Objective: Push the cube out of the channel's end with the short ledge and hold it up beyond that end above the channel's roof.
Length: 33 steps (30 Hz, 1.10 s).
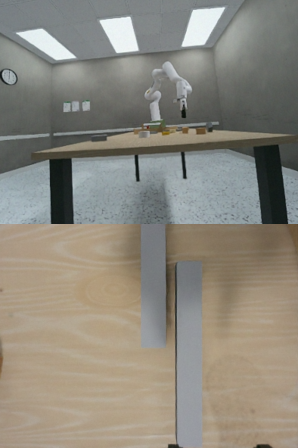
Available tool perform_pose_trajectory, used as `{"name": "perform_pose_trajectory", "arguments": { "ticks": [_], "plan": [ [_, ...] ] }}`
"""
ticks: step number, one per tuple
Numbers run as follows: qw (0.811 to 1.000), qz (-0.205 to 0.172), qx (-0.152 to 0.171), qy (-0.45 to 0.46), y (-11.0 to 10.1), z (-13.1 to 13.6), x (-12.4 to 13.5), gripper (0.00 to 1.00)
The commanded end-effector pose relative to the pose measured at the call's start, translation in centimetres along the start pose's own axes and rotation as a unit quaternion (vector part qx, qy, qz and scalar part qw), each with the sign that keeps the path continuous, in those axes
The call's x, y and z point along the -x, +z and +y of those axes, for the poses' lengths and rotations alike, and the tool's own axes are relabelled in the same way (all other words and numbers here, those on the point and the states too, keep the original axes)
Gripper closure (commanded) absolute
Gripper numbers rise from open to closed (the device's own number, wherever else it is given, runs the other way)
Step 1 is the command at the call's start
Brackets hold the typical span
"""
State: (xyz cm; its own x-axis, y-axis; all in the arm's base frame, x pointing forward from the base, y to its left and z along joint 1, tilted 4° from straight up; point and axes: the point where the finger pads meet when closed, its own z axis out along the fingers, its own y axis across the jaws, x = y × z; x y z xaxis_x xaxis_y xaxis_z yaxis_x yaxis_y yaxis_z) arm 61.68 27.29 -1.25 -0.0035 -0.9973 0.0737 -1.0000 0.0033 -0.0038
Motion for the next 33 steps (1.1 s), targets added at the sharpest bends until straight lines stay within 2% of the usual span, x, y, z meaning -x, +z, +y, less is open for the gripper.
{"name": "perform_pose_trajectory", "arguments": {
  "ticks": [1,6,9,18,21,33],
  "plan": [
    [1.0,0.0,-0.001,0.0,-0.1,-0.1,0.0,0.61],
    [1.0,0.0,-0.001,0.0,0.1,-0.1,0.0,0.61],
    [1.0,0.0,-0.001,0.0,1.0,-0.1,0.0,0.61],
    [1.0,0.0,-0.001,0.0,7.0,-0.1,0.1,0.61],
    [1.0,0.0,-0.001,0.0,8.3,-0.1,0.1,0.61],
    [1.0,0.0,-0.001,0.0,9.3,-0.1,0.1,0.61]
  ]
}}
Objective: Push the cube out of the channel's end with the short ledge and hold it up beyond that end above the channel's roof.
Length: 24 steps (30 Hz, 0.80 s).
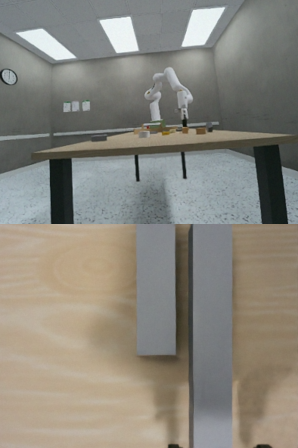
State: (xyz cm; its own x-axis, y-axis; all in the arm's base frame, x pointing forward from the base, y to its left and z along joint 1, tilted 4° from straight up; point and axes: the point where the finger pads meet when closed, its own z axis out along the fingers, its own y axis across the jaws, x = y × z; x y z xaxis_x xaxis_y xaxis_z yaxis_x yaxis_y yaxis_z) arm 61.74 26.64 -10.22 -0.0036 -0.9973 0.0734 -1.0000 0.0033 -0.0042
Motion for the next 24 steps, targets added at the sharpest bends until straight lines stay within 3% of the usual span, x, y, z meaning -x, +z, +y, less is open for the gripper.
{"name": "perform_pose_trajectory", "arguments": {
  "ticks": [1,12,24],
  "plan": [
    [1.0,0.0,-0.001,0.0,0.4,-0.1,0.0,0.61],
    [1.0,0.0,-0.001,0.0,2.3,-0.1,0.0,0.61],
    [1.0,0.0,-0.001,0.0,2.5,-0.1,0.0,0.61]
  ]
}}
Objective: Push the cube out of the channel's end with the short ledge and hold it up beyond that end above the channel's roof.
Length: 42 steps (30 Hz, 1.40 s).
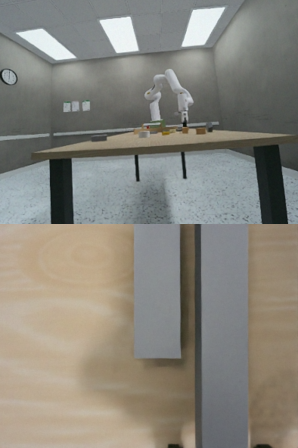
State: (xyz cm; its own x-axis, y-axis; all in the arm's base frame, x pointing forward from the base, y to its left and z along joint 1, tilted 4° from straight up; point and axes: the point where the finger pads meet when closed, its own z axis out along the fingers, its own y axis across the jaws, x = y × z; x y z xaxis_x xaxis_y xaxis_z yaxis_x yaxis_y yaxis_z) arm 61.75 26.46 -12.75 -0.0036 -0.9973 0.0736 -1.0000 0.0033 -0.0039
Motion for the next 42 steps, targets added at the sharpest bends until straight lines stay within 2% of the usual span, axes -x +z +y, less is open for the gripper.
{"name": "perform_pose_trajectory", "arguments": {
  "ticks": [1,3,4,38,42],
  "plan": [
    [1.0,0.0,-0.001,0.0,-0.1,-0.1,0.0,0.61],
    [1.0,0.0,-0.001,0.0,-0.1,-0.1,0.0,0.61],
    [1.0,0.0,-0.001,0.0,-0.1,-0.1,0.0,1.0],
    [1.0,0.0,-0.001,0.0,-0.1,-0.1,0.0,1.0],
    [1.0,0.0,-0.001,0.0,-1.5,-0.1,0.0,1.0]
  ]
}}
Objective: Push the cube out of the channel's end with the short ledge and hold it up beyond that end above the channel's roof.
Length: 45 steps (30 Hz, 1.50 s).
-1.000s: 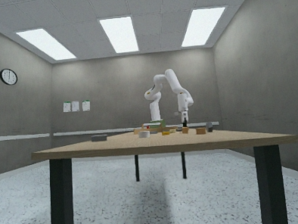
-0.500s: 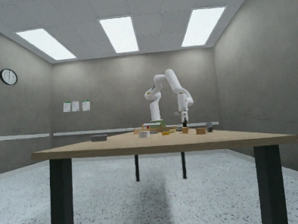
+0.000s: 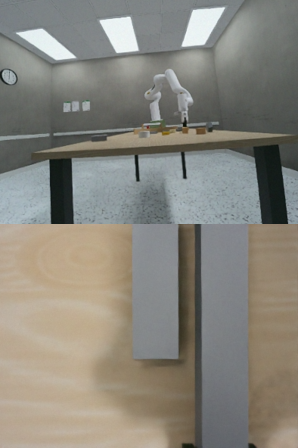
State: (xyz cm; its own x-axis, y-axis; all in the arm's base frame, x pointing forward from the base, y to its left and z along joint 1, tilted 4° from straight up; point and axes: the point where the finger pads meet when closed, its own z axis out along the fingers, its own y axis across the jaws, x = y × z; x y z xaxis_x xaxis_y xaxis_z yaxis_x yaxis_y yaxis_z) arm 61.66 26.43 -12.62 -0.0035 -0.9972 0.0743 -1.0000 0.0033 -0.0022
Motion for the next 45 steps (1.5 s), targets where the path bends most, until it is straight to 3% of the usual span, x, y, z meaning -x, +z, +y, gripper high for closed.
{"name": "perform_pose_trajectory", "arguments": {
  "ticks": [1,7,9,12,28,30,33,37,41,45],
  "plan": [
    [1.0,-0.001,-0.002,0.0,-2.2,-0.2,0.1,1.0],
    [1.0,-0.001,-0.002,0.0,-8.9,-0.1,0.1,1.0],
    [1.0,-0.001,-0.002,0.0,-8.9,-0.1,0.1,1.0],
    [1.0,-0.001,-0.002,0.0,-11.1,-0.1,0.1,1.0],
    [1.0,0.0,-0.002,-0.004,-11.5,0.1,-0.1,1.0],
    [1.0,0.001,-0.003,-0.024,-11.4,1.7,-1.1,1.0],
    [0.996,0.003,-0.003,-0.084,-11.3,6.6,-4.1,1.0],
    [0.987,-0.002,0.0,-0.158,-11.4,10.2,-5.8,1.0],
    [0.985,-0.004,0.0,-0.17,-11.5,14.4,-7.9,1.0],
    [0.985,-0.003,0.0,-0.17,-11.3,14.9,-8.2,1.0]
  ]
}}
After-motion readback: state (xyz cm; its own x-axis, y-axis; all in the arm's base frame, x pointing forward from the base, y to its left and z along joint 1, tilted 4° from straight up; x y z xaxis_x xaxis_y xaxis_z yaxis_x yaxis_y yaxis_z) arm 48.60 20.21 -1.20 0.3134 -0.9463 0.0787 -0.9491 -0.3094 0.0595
